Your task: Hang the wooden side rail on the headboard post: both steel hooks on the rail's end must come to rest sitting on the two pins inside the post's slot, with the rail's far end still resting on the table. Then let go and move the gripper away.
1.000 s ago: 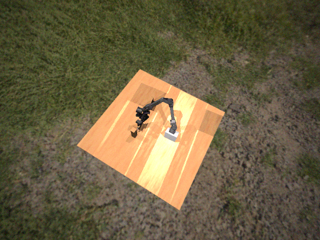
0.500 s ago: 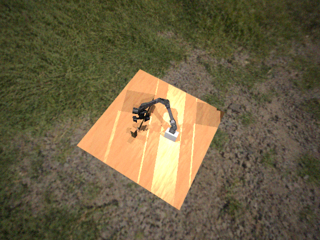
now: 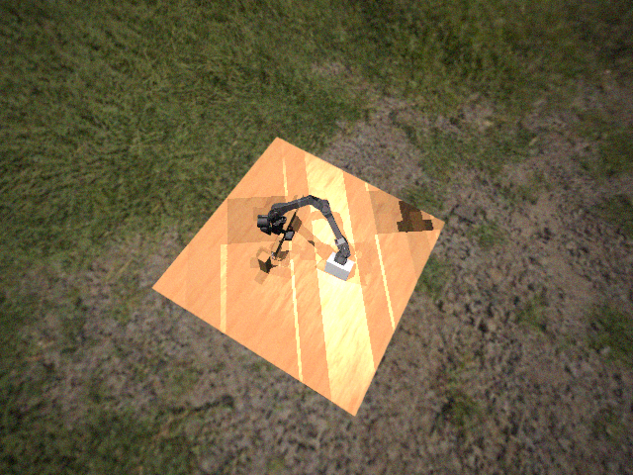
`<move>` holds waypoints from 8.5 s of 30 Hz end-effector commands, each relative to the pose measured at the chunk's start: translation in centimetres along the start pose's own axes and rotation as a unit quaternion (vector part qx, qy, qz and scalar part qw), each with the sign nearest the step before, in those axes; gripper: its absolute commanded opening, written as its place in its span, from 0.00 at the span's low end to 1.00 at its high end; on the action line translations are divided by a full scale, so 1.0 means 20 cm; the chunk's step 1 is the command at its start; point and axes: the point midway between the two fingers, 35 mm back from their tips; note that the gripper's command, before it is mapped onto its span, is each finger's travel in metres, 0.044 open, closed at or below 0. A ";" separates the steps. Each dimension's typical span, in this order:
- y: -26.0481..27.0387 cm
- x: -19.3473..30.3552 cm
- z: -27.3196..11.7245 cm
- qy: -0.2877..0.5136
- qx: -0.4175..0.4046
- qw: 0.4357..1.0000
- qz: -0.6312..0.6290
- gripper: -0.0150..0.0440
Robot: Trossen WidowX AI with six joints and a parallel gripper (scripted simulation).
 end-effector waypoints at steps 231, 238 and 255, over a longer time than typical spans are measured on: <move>-0.05 0.00 0.49 -0.010 0.000 0.996 0.093 0.25; -0.05 0.00 0.48 -0.010 0.000 0.996 0.093 0.25; -0.05 0.00 0.47 -0.009 0.000 0.996 0.093 0.25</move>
Point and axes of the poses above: the point midway between the two fingers, 35 mm back from their tips, its own z axis out along the fingers, its own y axis across the jaws, x = y × z, and after that the axes turned 7 degrees about -z, right-handed
